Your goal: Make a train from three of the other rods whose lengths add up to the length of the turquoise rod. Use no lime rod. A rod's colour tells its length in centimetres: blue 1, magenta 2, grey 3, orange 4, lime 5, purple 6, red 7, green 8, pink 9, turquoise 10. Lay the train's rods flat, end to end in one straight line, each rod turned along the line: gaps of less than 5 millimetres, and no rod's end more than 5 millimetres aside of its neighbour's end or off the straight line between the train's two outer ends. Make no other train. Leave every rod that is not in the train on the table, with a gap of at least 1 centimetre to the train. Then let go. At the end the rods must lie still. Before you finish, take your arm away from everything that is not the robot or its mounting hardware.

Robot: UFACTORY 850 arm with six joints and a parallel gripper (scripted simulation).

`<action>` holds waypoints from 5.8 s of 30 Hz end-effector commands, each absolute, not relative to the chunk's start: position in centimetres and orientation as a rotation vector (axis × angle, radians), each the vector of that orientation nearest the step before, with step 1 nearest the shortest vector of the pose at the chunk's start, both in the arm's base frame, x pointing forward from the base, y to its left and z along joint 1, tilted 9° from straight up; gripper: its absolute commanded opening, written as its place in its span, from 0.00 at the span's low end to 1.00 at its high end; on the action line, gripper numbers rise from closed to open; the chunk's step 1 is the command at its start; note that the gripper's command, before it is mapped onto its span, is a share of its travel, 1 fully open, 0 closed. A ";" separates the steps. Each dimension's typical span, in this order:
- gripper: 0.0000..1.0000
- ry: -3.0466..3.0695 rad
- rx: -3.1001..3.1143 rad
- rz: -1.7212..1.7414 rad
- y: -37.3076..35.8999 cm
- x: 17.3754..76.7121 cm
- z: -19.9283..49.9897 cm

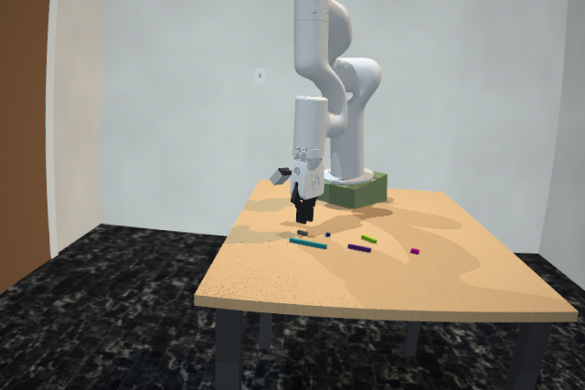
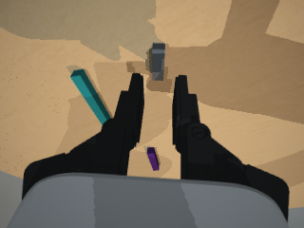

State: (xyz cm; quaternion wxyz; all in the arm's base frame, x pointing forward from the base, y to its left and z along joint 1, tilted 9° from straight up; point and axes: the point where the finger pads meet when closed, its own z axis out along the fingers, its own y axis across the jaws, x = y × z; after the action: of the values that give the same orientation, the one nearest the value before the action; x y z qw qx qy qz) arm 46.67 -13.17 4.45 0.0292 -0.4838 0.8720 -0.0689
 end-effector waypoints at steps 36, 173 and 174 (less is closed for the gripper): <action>0.24 2.685 -1.489 -0.230 -13.4 47.0 2.5; 0.24 2.685 -1.489 -0.230 -13.6 47.3 1.1; 0.24 2.685 -1.489 -0.230 -13.6 47.3 1.1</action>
State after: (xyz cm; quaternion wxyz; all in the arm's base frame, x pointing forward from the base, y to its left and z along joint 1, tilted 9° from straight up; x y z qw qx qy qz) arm 47.23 -13.56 1.06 0.0299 -0.4834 0.8718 -0.0737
